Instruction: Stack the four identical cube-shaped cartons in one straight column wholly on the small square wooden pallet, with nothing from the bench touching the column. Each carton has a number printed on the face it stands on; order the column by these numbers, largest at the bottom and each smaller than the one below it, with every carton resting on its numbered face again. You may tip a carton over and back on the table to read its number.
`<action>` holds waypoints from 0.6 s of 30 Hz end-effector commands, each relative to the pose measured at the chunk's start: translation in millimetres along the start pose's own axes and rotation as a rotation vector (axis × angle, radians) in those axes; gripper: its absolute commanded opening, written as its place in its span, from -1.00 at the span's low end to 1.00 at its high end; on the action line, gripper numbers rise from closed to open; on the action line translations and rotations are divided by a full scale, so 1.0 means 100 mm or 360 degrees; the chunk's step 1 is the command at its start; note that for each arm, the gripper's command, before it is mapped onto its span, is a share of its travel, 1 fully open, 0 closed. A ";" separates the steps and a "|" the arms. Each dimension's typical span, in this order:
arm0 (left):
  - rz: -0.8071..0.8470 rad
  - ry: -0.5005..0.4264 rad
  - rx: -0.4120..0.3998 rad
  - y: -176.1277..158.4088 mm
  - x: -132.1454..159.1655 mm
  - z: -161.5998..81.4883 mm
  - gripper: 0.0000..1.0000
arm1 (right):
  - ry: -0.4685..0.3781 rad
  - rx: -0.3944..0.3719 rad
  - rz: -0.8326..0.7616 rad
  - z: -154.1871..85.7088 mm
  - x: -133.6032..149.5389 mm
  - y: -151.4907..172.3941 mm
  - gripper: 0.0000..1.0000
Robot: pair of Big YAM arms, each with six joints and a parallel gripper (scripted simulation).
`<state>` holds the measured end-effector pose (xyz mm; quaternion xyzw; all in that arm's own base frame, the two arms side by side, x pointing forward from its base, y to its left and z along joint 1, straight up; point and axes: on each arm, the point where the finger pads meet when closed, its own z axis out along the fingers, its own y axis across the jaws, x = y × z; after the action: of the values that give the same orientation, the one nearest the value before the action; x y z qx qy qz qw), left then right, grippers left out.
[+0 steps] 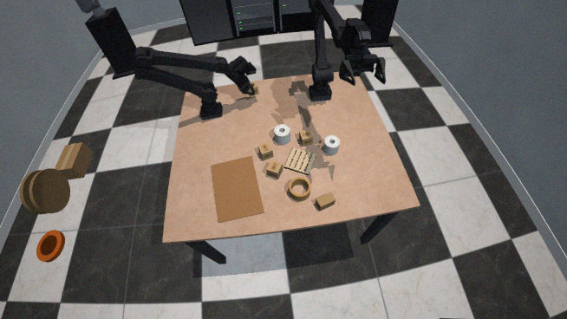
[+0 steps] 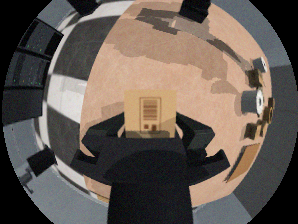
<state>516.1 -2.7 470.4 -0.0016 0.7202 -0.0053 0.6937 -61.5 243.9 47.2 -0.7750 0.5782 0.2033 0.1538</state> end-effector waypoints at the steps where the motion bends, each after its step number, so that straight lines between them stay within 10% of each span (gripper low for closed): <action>1: 0.0016 -0.0126 -0.0029 0.08 -0.44 0.05 1.00 | -0.0023 0.0006 0.0065 0.02 -0.10 0.03 0.00; 18: 0.0016 -0.0077 -0.0008 0.02 -0.28 0.01 1.00 | 0.0037 0.0016 0.0044 0.19 0.09 0.01 0.00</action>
<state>516.1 -2.7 470.4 -0.0014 0.7202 -0.0052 0.6937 -66.2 247.0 37.4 -0.7751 0.5818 0.1954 0.1501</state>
